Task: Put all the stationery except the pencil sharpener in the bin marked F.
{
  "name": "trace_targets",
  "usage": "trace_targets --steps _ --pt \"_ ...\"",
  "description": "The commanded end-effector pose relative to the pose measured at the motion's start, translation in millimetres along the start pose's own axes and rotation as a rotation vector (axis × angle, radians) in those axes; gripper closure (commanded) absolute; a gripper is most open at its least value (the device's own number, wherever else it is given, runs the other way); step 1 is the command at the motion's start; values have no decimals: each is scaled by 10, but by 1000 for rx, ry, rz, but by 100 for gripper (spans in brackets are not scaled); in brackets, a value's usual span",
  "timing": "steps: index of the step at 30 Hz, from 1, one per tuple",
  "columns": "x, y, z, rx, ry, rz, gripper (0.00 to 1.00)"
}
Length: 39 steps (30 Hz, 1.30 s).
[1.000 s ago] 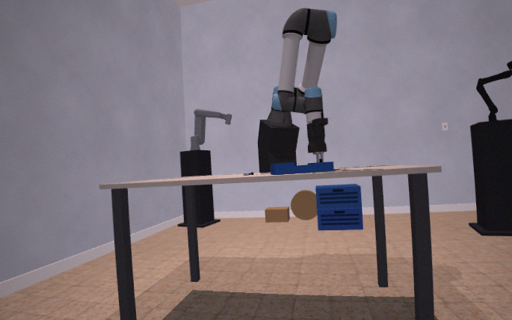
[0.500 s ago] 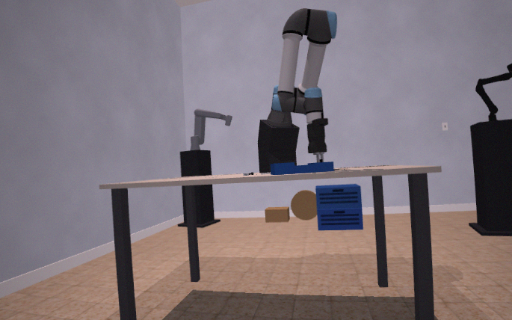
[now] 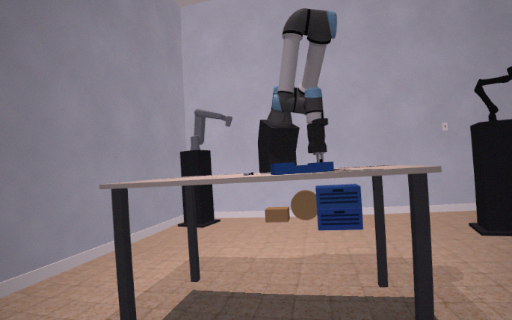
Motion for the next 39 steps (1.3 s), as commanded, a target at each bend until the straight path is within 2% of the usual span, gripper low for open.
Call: trace_targets --steps 1,16,39 --pt "0 -4 2 1 1 0 69" --pt "0 -4 2 1 1 0 69" --pt "4 9 -255 -1 1 1 69"
Point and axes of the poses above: the point where the finger pads meet when closed, its own z axis out along the fingers, its own x axis across the jaws, y = z × x, the point moved 5 cm from there along -z, back along the fingers, and after that the axes turned 8 degrees about -z, right-handed, at the moved point
